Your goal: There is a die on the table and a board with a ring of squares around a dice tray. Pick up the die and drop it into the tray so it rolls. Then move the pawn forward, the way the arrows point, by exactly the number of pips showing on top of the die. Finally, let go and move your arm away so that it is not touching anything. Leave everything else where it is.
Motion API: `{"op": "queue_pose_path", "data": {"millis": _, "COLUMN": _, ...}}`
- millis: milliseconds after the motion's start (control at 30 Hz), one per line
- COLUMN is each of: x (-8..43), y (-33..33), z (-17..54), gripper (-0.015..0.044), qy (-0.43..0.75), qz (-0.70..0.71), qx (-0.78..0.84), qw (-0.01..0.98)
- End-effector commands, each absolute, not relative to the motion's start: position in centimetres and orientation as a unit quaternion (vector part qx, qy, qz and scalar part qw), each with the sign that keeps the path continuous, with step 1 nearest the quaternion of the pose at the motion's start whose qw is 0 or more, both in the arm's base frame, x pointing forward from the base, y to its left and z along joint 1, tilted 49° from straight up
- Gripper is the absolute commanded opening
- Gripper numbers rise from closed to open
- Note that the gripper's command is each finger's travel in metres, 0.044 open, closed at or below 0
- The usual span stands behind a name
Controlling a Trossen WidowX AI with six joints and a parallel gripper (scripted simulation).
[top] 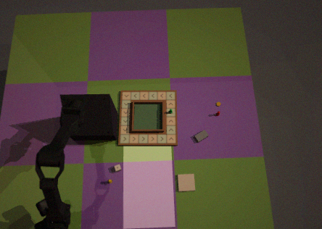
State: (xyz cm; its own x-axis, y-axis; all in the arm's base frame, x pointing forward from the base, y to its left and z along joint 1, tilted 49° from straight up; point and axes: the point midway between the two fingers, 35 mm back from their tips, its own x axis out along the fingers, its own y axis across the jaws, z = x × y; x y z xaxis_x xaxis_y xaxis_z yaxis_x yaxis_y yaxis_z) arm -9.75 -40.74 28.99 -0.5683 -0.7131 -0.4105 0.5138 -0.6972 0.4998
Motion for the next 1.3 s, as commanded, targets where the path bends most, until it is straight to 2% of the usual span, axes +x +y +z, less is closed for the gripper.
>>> {"op": "queue_pose_path", "data": {"millis": 0, "x": -2.8, "y": -40.0, "z": 26.5, "gripper": 0.0275, "qy": 0.035, "qz": -0.85, "qx": 0.24, "qw": 0.468}}
{"op": "queue_pose_path", "data": {"millis": 367, "x": 7.8, "y": -36.2, "z": 21.9, "gripper": 0.0275, "qy": 0.359, "qz": -0.694, "qx": 0.04, "qw": 0.623}}
{"op": "queue_pose_path", "data": {"millis": 600, "x": 13.0, "y": -32.7, "z": 19.0, "gripper": 0.0275, "qy": 0.49, "qz": -0.554, "qx": -0.107, "qw": 0.664}}
{"op": "queue_pose_path", "data": {"millis": 733, "x": 15.3, "y": -30.1, "z": 16.6, "gripper": 0.0275, "qy": 0.56, "qz": -0.448, "qx": -0.206, "qw": 0.665}}
{"op": "queue_pose_path", "data": {"millis": 1000, "x": 16.7, "y": -24.7, "z": 11.1, "gripper": 0.0275, "qy": 0.668, "qz": -0.191, "qx": -0.404, "qw": 0.595}}
{"op": "queue_pose_path", "data": {"millis": 1267, "x": 16.9, "y": -24.5, "z": 10.9, "gripper": 0.0275, "qy": 0.671, "qz": -0.175, "qx": -0.415, "qw": 0.588}}
